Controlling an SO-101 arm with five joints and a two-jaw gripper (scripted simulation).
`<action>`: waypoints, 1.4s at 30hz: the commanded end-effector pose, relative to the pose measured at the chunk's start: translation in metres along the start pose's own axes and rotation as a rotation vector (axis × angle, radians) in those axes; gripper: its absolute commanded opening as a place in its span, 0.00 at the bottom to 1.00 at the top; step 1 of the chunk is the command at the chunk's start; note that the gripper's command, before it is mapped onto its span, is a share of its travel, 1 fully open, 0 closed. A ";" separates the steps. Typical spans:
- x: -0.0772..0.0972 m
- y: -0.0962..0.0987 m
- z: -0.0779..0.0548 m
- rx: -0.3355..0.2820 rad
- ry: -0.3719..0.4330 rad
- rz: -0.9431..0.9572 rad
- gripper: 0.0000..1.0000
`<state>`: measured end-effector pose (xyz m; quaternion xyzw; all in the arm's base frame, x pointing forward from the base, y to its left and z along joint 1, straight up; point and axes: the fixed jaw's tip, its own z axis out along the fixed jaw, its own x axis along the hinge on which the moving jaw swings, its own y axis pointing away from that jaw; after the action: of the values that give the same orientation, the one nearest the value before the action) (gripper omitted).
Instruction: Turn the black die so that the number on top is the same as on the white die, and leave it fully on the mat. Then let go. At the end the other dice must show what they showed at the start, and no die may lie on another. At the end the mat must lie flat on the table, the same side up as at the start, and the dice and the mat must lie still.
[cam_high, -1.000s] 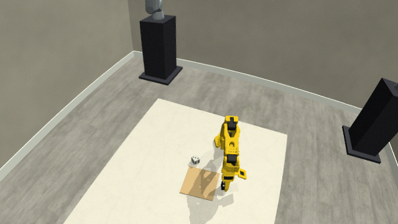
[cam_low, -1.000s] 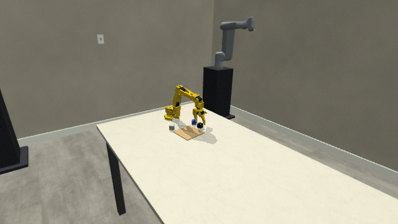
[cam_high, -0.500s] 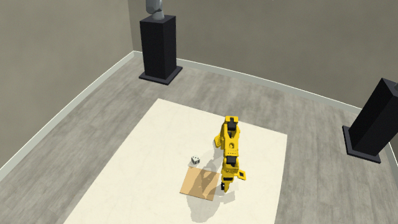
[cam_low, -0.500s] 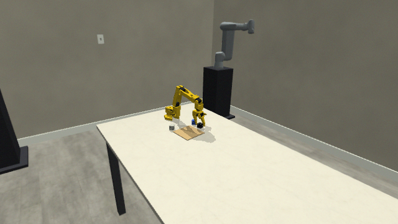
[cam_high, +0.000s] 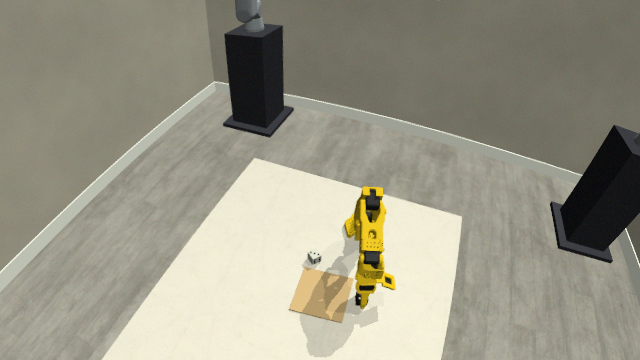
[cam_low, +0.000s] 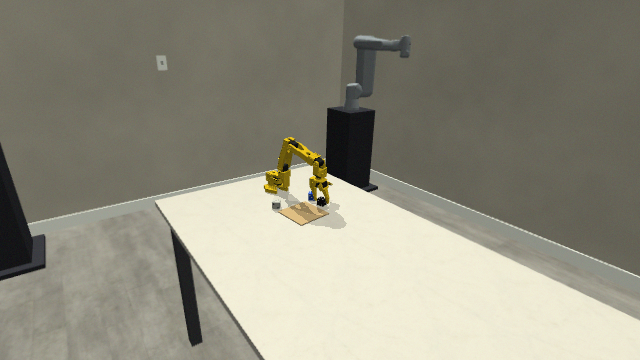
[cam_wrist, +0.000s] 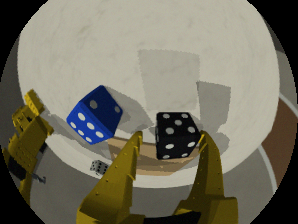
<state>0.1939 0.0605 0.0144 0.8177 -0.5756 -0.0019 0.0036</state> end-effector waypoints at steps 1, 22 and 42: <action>-0.001 -0.014 -0.014 0.089 0.002 -0.009 0.32; -0.001 -0.021 -0.014 0.089 0.002 -0.009 0.19; -0.001 -0.023 -0.014 0.089 0.002 -0.009 0.14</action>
<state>0.2030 0.0638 0.0133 0.8182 -0.5750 -0.0011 0.0026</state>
